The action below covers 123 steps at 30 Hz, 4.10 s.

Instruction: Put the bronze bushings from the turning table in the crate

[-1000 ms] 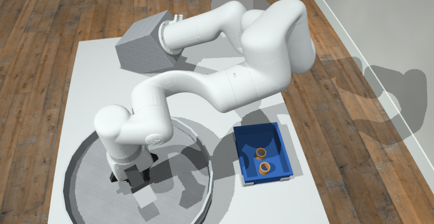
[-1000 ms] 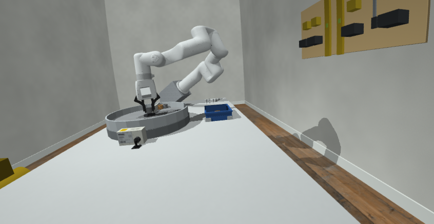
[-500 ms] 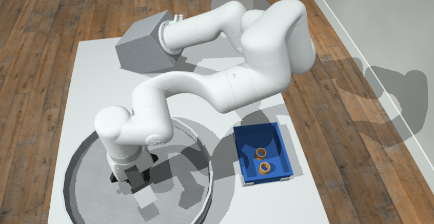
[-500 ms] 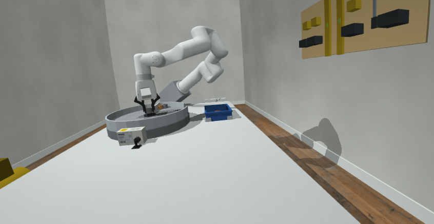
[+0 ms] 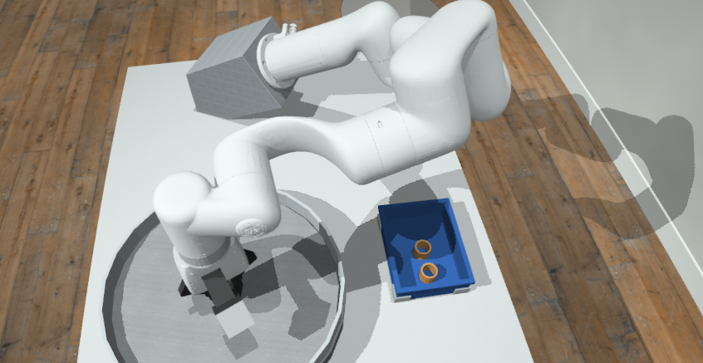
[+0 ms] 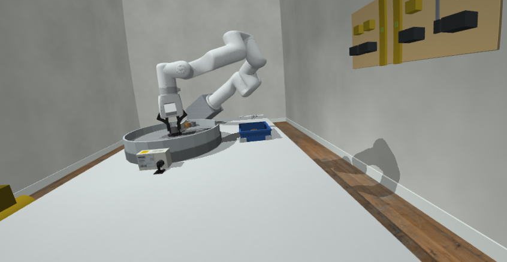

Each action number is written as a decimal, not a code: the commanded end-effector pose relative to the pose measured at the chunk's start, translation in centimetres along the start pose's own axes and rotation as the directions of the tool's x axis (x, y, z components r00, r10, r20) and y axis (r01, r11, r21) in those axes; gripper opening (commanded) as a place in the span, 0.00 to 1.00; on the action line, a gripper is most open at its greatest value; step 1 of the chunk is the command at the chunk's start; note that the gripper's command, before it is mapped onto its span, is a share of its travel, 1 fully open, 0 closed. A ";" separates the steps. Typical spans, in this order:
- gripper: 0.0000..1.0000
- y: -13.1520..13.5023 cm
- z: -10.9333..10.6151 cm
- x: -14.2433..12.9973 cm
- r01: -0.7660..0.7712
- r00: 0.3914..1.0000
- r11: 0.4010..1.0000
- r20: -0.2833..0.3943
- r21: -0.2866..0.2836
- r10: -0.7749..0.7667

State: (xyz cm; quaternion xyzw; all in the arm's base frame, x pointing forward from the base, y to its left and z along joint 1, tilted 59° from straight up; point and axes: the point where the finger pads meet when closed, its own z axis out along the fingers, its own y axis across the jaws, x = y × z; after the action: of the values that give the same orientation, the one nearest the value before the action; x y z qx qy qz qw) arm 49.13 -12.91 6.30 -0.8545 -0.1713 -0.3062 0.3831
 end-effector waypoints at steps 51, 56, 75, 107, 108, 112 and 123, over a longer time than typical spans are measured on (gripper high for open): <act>0.41 0.2 0.1 0.0 0.000 1.000 1.000 -0.002 -0.005 0.000; 0.41 0.2 0.1 0.0 0.000 1.000 1.000 -0.002 -0.005 0.000; 0.41 0.2 -3.8 0.0 0.000 1.000 1.000 -0.002 -0.005 0.000; 0.41 0.2 -4.7 0.0 0.000 1.000 1.000 -0.002 -0.005 0.000; 0.41 0.2 -4.7 0.0 0.000 1.000 1.000 -0.002 -0.005 0.000; 0.41 0.2 -4.7 0.0 0.000 1.000 1.000 -0.002 -0.005 0.000; 0.41 0.2 -4.7 0.0 0.000 1.000 1.000 -0.002 -0.005 0.000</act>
State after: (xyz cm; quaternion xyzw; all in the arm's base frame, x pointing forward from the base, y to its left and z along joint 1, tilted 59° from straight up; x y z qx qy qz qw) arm 47.40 -16.31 8.59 -0.8544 -0.1713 -0.3063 0.3831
